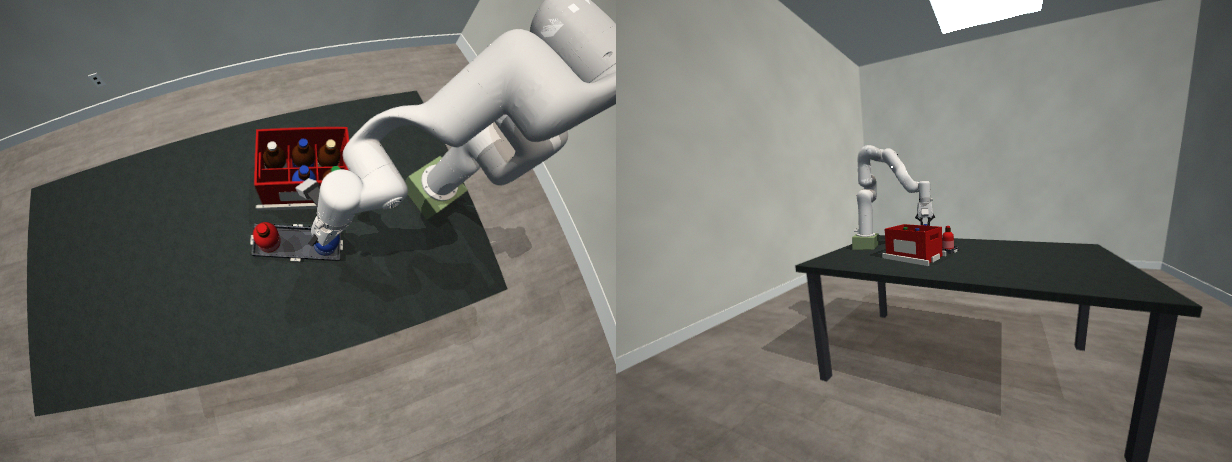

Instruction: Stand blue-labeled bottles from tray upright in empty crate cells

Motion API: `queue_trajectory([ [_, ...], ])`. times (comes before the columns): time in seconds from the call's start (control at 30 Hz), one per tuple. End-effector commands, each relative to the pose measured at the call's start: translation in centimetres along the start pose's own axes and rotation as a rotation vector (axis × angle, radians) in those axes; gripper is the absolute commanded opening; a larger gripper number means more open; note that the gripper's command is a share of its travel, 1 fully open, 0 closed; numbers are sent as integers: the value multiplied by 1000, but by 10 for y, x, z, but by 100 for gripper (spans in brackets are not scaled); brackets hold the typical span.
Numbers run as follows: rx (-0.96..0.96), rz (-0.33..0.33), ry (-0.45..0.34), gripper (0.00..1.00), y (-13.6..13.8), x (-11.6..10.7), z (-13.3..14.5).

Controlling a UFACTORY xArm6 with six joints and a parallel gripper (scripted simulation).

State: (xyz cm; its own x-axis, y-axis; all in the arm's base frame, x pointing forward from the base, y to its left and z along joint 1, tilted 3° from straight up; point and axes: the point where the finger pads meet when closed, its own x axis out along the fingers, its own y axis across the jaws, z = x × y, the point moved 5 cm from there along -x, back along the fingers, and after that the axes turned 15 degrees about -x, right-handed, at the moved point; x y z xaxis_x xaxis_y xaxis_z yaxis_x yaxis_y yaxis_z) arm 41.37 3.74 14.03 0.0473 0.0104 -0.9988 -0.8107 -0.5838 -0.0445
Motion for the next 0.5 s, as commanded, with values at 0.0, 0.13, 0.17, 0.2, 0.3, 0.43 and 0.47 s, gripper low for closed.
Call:
queue_trajectory([
  [0.0, 0, -3, 2, 0, -1, -1, -1],
  [0.13, 0, -3, 2, 0, -1, -2, -1],
  [0.17, 0, -3, 2, 0, -1, -2, -1],
  [0.2, 0, -3, 2, 0, -1, -2, -1],
  [0.3, 0, -3, 2, 0, -1, -2, -1],
  [0.43, 0, -3, 2, 0, -1, -4, -1],
  [0.47, 0, -3, 2, 0, -1, -4, -1],
])
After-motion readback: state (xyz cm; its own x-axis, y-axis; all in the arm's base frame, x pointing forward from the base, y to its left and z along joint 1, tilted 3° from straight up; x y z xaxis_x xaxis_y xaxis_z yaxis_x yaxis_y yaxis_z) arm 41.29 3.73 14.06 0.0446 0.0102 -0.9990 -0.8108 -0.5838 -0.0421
